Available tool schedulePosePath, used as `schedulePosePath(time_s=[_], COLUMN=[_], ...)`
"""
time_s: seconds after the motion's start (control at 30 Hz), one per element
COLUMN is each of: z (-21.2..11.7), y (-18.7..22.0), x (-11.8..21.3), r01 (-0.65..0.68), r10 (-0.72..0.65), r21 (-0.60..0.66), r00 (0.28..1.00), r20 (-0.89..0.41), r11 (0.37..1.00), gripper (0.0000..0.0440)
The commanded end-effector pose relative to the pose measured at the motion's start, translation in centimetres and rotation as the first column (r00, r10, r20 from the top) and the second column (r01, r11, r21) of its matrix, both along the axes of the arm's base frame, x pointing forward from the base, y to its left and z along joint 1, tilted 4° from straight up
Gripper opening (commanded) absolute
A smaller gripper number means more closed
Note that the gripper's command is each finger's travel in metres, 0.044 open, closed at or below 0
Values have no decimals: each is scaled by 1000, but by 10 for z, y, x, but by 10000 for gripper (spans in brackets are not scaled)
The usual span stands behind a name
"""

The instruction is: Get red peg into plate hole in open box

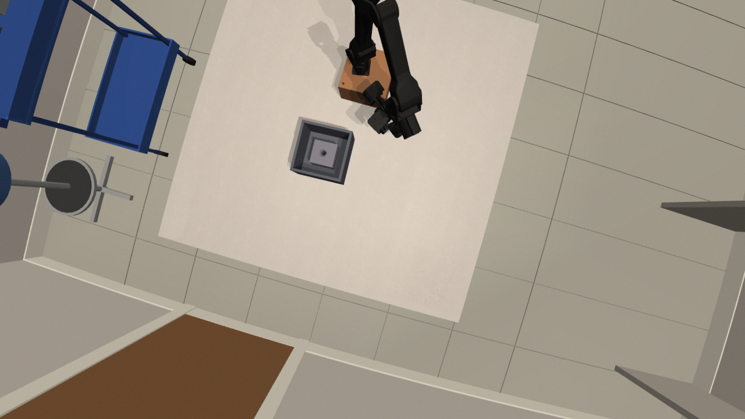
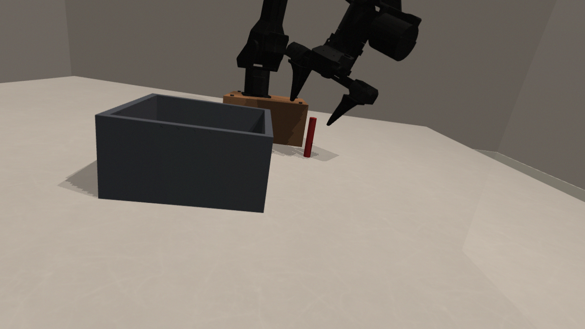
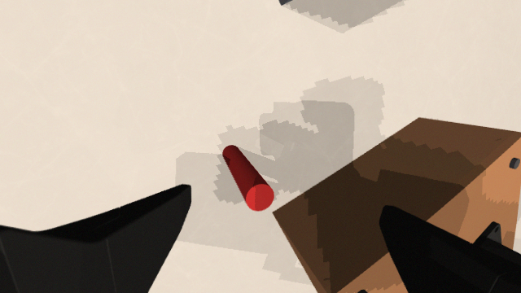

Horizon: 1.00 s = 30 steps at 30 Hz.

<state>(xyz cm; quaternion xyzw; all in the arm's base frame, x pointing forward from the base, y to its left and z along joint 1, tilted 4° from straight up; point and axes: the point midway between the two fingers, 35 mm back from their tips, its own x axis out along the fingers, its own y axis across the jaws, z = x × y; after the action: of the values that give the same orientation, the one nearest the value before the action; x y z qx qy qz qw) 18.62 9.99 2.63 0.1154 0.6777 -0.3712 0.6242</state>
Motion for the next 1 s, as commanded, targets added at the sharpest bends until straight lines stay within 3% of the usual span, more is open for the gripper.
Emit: schedulePosePath(time_s=[0.0,0.23,0.33,0.83,0.9,0.97], z=[-17,-46,-55,-82,-83,-77], y=[-2,-4,-6,-14,-15,-17], x=[-2,-2,-3,-17,-19,-13], r01=[9,9,5,14,13,4], r10=[-9,-9,-5,-15,-14,-5], r21=[-1,4,5,-21,-30,-43], r00=[1000,999,999,1000,999,1000], r20=[9,47,52,-18,-34,-16], r11=[1000,1000,1000,1000,999,999], gripper=[440,440,419,36,0,0])
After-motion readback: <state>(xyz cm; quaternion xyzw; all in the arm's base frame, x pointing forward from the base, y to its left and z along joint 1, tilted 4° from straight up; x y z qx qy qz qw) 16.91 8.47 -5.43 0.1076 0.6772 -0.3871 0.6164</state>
